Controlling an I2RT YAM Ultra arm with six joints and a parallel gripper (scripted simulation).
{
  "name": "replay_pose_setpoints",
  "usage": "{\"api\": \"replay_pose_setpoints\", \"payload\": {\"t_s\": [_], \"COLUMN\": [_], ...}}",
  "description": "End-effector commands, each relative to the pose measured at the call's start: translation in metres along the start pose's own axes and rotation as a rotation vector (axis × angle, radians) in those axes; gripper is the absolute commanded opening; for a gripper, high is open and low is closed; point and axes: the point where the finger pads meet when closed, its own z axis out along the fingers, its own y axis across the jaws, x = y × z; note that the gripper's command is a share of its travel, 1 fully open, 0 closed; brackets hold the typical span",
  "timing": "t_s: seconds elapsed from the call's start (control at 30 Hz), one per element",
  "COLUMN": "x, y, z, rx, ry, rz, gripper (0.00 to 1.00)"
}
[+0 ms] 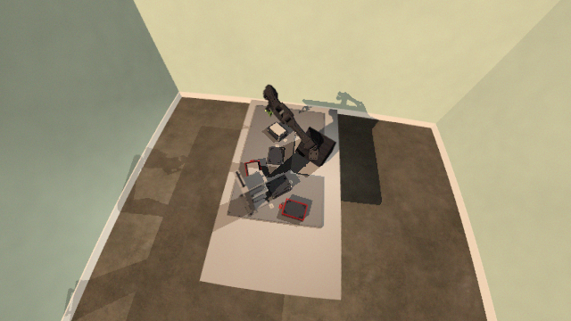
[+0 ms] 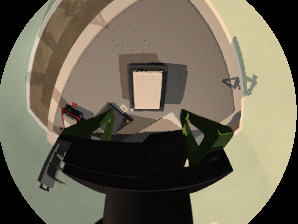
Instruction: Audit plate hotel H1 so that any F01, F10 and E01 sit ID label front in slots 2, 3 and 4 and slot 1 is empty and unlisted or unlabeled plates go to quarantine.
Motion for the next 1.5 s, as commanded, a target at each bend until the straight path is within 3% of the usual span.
{"api": "replay_pose_setpoints", "payload": {"t_s": [0.0, 0.1, 0.23, 0.27, 0.83, 1.47], "x": [-0.008, -0.017, -0.044, -0.032, -0.082, -0.082], "y": [-0.005, -0.005, -0.004, -0.002, -0.004, -0.004], "z": [-0.014, -0.014, -0.010, -0.009, -0.009, -0.009], "rx": [-0.012, -0.012, 0.008, -0.005, -0.005, -0.005], "ry": [-0.019, -0.019, -0.066, -0.006, -0.006, -0.006], "rz": [0.033, 0.033, -0.021, 0.016, 0.016, 0.016], "gripper": [1.00, 1.00, 1.00, 1.00, 1.00, 1.00]}}
